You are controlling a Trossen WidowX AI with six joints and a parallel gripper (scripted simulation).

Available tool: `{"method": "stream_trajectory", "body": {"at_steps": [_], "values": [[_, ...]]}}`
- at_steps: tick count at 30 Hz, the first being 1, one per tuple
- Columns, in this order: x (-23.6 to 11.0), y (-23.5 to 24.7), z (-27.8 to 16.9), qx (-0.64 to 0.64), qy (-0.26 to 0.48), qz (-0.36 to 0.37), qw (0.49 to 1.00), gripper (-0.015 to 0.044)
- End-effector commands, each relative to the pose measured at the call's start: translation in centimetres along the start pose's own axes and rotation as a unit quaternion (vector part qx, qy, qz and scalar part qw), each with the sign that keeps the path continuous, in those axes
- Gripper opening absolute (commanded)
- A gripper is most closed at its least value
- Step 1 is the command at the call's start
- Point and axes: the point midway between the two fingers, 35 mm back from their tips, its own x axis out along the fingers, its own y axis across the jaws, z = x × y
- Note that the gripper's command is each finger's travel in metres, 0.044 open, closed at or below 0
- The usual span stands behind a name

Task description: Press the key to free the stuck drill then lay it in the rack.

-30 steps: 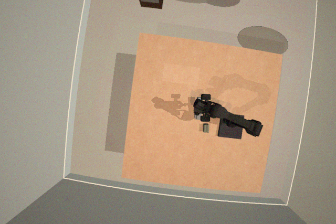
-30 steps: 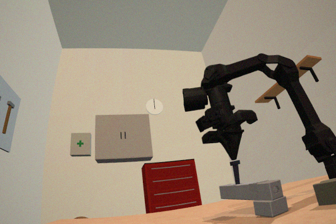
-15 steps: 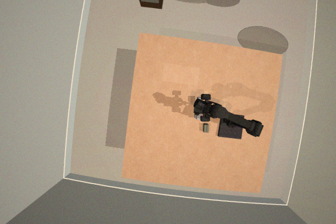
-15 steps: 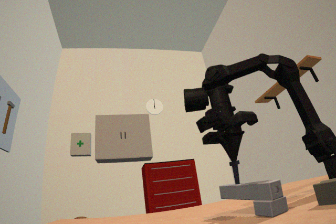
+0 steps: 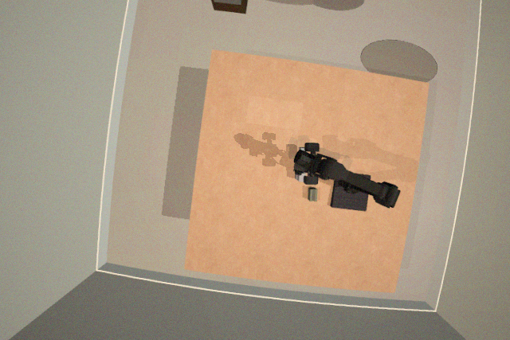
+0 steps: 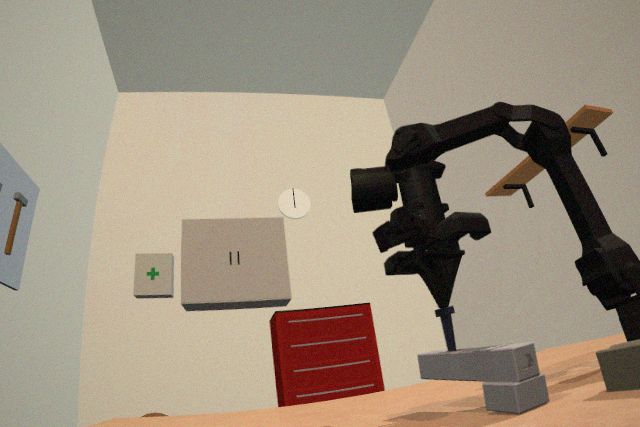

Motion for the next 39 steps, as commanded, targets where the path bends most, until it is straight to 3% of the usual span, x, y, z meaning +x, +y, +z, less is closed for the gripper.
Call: {"method": "stream_trajectory", "body": {"at_steps": [1,39], "values": [[1.0,-0.2,-0.3,0.004,0.012,0.002,1.0,0.0],[2.1,-0.4,-0.9,0.004,0.013,0.002,1.0,0.0]]}}
